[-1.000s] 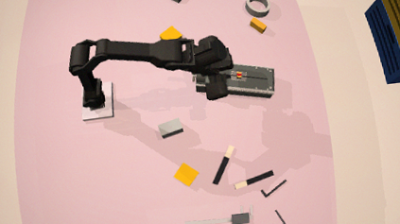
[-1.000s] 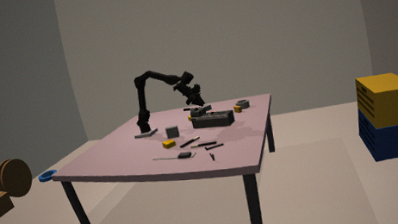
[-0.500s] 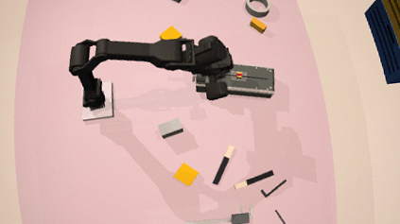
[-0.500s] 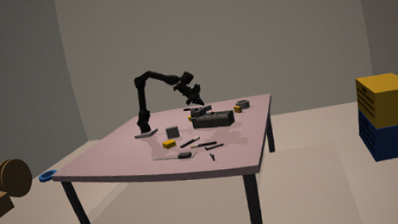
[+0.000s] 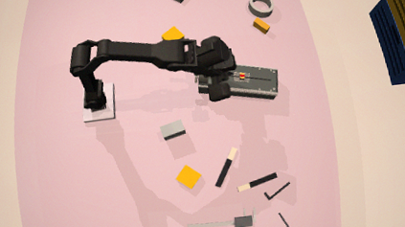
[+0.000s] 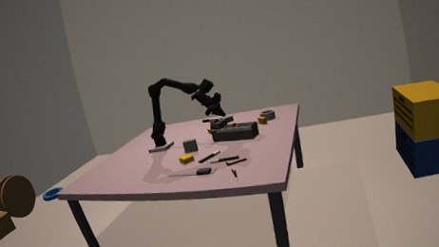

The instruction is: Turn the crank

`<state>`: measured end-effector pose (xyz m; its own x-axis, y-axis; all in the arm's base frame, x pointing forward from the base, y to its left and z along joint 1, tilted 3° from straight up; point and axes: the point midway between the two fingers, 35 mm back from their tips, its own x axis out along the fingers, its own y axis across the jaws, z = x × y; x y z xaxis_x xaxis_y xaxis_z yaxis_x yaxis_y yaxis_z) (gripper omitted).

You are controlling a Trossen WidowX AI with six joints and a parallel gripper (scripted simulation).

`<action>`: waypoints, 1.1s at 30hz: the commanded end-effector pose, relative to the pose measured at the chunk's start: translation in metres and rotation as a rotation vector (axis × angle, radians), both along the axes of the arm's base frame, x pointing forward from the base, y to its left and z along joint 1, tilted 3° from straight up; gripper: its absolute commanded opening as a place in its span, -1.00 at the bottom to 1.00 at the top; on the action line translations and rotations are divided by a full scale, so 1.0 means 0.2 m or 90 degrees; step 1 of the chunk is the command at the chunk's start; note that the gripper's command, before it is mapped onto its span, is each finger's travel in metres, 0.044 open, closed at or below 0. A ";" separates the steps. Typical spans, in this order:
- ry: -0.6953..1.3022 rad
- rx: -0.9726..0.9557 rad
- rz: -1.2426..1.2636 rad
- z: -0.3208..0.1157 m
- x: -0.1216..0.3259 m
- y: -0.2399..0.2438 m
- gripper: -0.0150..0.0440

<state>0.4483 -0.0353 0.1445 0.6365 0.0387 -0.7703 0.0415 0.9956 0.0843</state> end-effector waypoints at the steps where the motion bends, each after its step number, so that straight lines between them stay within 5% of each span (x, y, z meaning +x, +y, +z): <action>1: 0.000 0.000 0.000 0.00 0.00 0.00 -0.05; 14: 0.000 0.000 0.000 0.00 0.00 0.00 1.00; 30: 0.000 0.000 0.000 0.00 0.00 0.00 -0.42; 33: 0.000 0.000 0.000 0.00 0.00 0.00 -0.49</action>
